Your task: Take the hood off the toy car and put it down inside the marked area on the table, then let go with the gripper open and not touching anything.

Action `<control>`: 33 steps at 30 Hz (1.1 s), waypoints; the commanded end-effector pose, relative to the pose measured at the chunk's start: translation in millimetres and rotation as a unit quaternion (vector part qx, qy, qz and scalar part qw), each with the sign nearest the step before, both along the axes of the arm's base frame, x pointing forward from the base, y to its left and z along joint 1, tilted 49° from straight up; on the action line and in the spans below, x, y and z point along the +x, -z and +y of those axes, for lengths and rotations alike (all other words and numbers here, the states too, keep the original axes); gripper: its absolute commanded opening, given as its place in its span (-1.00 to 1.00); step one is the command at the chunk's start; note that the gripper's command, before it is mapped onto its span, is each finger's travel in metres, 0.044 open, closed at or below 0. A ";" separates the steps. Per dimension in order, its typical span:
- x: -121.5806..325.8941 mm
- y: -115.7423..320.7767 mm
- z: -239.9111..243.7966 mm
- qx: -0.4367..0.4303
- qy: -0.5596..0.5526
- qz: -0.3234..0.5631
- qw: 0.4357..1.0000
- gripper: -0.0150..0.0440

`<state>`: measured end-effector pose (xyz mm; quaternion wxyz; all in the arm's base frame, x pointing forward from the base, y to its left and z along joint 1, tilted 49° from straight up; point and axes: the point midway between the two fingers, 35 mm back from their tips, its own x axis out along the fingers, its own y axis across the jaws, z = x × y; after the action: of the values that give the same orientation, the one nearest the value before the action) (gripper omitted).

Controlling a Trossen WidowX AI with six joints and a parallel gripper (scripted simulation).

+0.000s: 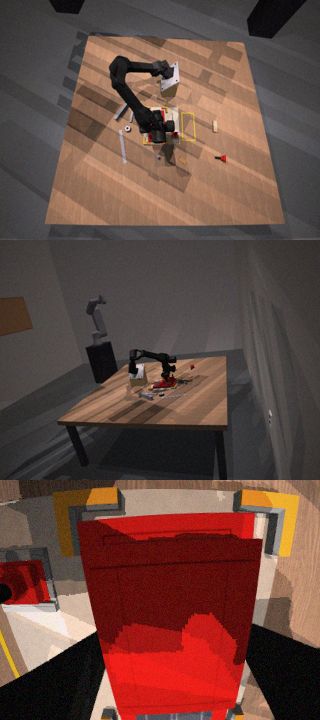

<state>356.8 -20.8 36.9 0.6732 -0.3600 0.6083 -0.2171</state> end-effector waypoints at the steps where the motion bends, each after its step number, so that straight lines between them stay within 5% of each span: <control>1: 0.1 -2.6 3.3 0.002 0.001 -0.003 1.000 -0.49; 25: -8.7 -35.8 40.4 0.003 0.001 -0.002 1.000 -0.49; 33: -8.6 -10.0 54.7 0.006 -0.003 0.001 1.000 -0.49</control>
<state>349.2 22.1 57.3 0.6741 -0.3592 0.6084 -0.2154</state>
